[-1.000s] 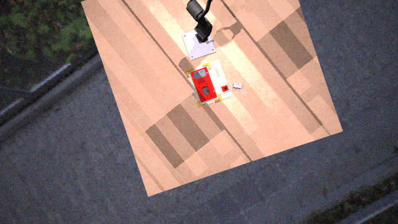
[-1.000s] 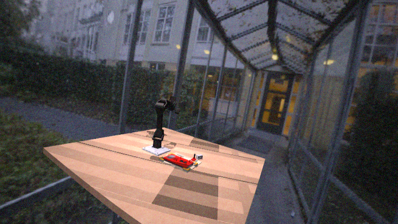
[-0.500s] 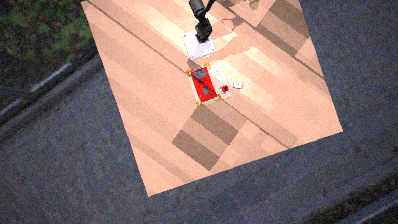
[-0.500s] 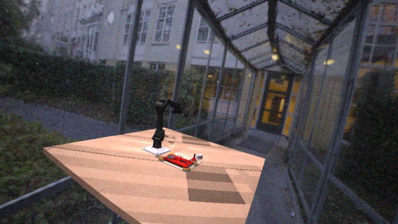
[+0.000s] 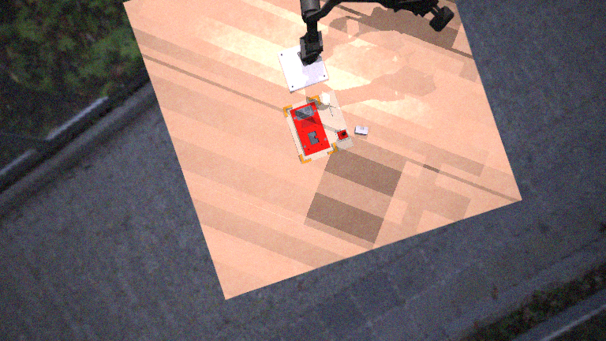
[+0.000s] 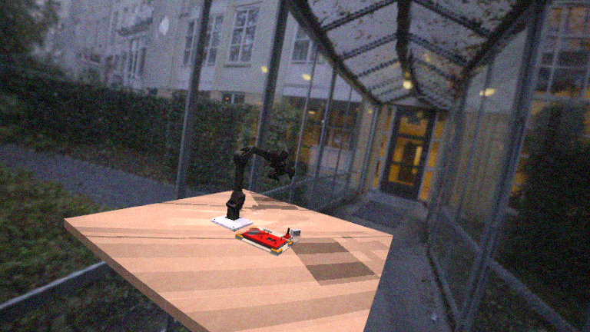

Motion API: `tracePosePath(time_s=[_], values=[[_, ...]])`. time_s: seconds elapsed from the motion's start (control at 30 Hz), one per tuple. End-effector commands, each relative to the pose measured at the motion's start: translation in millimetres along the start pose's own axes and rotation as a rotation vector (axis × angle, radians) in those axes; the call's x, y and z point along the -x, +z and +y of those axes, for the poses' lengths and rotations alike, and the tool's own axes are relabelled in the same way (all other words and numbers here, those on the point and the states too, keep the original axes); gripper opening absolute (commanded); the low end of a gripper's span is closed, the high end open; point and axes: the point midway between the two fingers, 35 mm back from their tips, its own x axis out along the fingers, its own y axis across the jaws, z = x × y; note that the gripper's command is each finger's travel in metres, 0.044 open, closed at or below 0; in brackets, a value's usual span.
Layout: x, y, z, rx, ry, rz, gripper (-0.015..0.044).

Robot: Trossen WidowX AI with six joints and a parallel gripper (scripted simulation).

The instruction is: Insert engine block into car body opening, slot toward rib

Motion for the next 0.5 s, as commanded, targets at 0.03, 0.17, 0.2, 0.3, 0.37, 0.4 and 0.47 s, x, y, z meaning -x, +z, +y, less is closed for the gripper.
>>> tracePosePath(time_s=[0.03, 0.17, 0.2, 0.3, 0.37, 0.4, 0.47], values=[[-2.5, -32.4, -35.4, 0.103, -0.032, 0.122, 0.0440], [1.4, -62.8, -65.6, 0.192, -0.038, 0.227, 0.0440], [3.1, -70.7, -72.8, 0.213, -0.037, 0.253, 0.0440], [9.5, -94.8, -93.1, 0.274, -0.024, 0.330, 0.0440], [14.9, -111.1, -105.7, 0.313, -0.010, 0.379, 0.0440], [18.3, -120.1, -112.2, 0.333, 0.001, 0.405, 0.0440], [25.9, -138.6, -124.6, 0.372, 0.025, 0.456, 0.0440]])
